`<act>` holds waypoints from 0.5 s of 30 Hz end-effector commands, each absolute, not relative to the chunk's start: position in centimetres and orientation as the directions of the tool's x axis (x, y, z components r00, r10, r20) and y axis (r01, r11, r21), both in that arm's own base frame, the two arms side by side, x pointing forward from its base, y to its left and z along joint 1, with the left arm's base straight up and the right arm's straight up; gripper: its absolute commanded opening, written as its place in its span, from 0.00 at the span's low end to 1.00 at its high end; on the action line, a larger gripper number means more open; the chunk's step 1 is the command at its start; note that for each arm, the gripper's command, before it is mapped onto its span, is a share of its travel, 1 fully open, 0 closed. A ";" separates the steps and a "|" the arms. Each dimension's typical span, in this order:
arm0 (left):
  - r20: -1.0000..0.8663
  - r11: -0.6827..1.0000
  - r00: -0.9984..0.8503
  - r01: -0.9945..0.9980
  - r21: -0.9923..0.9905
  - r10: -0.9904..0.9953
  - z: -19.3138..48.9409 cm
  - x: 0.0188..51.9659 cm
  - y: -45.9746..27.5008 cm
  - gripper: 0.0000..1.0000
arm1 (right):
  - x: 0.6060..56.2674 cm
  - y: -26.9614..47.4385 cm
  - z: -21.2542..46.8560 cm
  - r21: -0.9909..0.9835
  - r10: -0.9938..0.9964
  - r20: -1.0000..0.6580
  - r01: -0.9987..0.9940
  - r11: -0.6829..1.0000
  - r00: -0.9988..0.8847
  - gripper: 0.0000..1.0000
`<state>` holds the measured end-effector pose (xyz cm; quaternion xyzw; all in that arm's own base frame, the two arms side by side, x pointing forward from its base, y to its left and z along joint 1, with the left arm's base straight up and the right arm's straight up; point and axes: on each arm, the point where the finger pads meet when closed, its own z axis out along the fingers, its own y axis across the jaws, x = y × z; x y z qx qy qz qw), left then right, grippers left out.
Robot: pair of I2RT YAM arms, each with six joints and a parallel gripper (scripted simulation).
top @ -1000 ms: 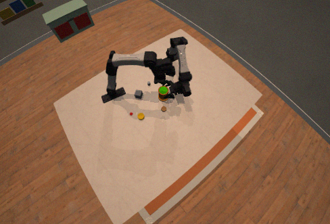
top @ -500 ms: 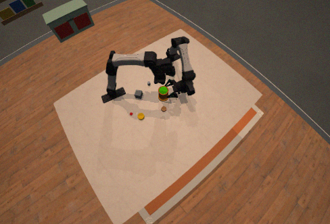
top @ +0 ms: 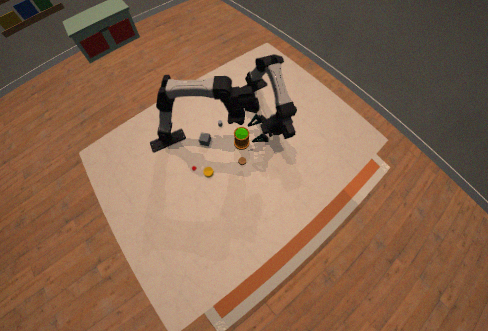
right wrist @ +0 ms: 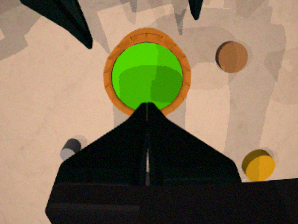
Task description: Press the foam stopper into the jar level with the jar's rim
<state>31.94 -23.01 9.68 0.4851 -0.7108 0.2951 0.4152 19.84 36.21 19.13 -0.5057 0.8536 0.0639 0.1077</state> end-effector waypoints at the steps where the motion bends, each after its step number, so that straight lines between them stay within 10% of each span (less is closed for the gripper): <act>1: 0.875 0.366 -0.174 -0.931 0.004 -0.452 10.0 32.2 -21.9 0.98 | 20.2 35.9 19.4 -0.007 -0.845 -0.261 -0.874 0.485 -0.467 0.00; 15: 0.876 0.369 -0.172 -0.930 0.007 -0.450 11.7 33.3 -18.9 0.98 | 20.2 35.9 19.4 -0.007 -0.845 -0.261 -0.874 0.485 -0.467 0.00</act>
